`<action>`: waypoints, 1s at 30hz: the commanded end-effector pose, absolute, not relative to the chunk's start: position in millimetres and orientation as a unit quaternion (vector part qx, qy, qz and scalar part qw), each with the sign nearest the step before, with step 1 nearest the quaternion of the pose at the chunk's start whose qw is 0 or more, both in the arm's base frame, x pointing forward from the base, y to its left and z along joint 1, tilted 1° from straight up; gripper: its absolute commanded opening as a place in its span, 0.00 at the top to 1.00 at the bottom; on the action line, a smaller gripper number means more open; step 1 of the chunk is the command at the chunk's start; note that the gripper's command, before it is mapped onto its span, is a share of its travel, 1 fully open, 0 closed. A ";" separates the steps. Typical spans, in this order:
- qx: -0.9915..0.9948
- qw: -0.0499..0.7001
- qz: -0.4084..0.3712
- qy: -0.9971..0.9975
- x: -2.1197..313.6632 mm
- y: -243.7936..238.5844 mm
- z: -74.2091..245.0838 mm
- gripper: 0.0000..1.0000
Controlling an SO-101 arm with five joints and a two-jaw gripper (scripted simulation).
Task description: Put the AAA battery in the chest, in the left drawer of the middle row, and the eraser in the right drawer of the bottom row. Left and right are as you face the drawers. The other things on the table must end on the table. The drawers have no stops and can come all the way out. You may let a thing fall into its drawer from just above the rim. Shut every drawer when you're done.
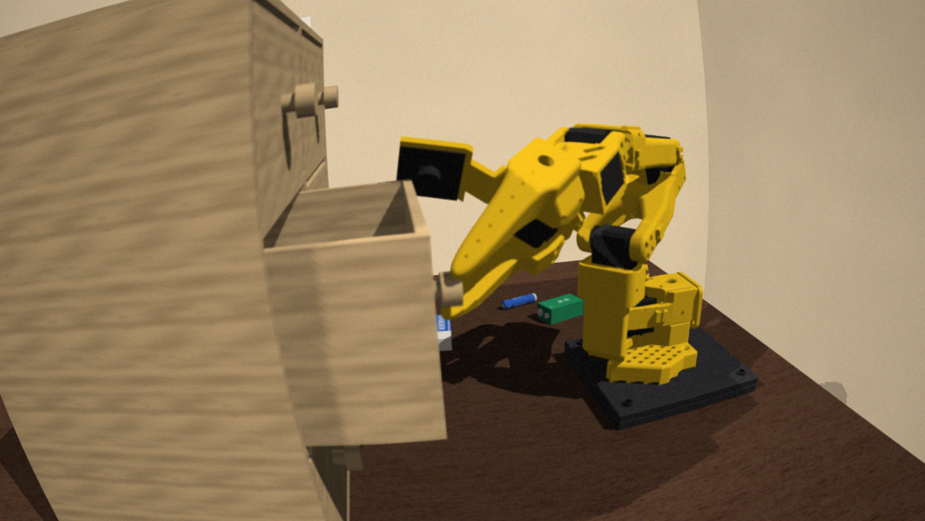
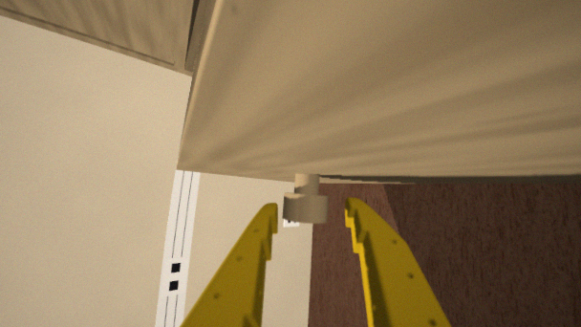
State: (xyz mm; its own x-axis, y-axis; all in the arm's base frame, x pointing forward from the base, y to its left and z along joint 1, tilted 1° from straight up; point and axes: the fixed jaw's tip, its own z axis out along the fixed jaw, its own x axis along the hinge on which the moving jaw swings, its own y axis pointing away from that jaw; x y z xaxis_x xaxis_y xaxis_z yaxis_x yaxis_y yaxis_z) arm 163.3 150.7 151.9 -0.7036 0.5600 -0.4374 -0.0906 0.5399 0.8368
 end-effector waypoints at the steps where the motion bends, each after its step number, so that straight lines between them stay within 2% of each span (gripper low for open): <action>1: 0.142 0.351 0.460 0.803 160.5 152.3 151.5 0.80; 5: 0.142 0.351 0.460 0.803 160.5 152.3 151.5 0.79; 30: 0.064 0.312 0.491 0.811 110.5 153.2 151.5 0.79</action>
State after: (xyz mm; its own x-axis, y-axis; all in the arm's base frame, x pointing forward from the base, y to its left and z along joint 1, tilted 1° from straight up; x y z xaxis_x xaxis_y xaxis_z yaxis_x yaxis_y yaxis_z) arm 116.4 153.9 155.7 -0.7861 0.4342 -0.4400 -0.1921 0.5050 0.8415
